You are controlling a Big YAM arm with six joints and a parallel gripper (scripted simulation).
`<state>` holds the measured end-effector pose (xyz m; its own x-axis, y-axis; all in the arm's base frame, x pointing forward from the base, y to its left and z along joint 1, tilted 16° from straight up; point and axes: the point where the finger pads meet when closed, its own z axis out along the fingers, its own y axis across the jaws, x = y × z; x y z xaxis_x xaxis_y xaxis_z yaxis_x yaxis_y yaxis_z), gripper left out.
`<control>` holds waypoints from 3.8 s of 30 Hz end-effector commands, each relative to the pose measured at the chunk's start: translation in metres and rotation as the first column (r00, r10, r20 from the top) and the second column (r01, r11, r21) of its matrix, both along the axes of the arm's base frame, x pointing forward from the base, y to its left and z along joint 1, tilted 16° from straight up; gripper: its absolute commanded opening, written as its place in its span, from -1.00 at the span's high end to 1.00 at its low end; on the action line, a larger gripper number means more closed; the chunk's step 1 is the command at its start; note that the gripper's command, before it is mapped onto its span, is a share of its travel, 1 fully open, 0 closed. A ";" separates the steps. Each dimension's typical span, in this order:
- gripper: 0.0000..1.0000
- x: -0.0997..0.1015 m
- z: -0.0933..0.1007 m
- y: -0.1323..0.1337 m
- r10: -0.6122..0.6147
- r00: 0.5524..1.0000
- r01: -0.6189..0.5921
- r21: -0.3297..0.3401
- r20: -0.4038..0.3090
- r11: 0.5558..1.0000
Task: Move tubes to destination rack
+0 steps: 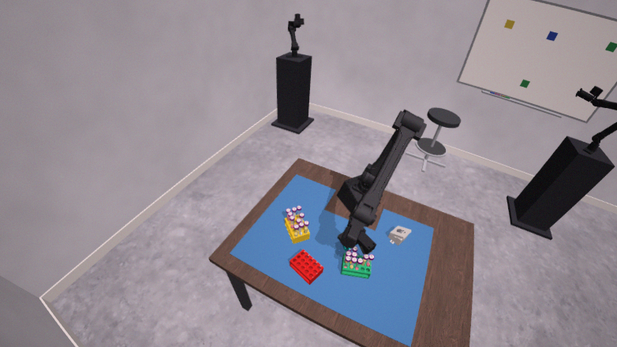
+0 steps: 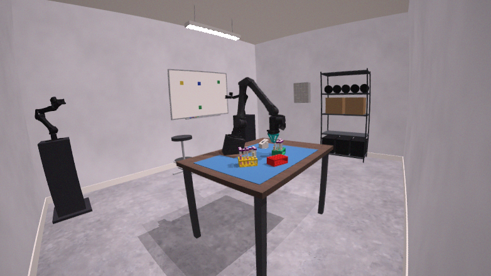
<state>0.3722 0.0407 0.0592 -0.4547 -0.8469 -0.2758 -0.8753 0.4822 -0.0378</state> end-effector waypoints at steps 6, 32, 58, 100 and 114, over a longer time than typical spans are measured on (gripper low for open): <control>1.00 0.012 0.011 -0.001 -0.006 1.000 0.006 0.001 0.030 1.000; 1.00 0.010 0.010 -0.002 -0.020 1.000 0.020 0.001 0.011 1.000; 1.00 0.008 0.044 -0.010 -0.005 0.999 0.005 -0.002 0.043 1.000; 1.00 -0.011 0.067 -0.016 -0.003 1.000 0.003 0.001 0.014 1.000; 1.00 -0.022 0.073 -0.022 -0.008 1.000 0.008 0.001 0.017 1.000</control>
<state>0.3485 0.0226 0.1185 -0.4725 -0.8405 -0.2652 -0.8685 0.4952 -0.0223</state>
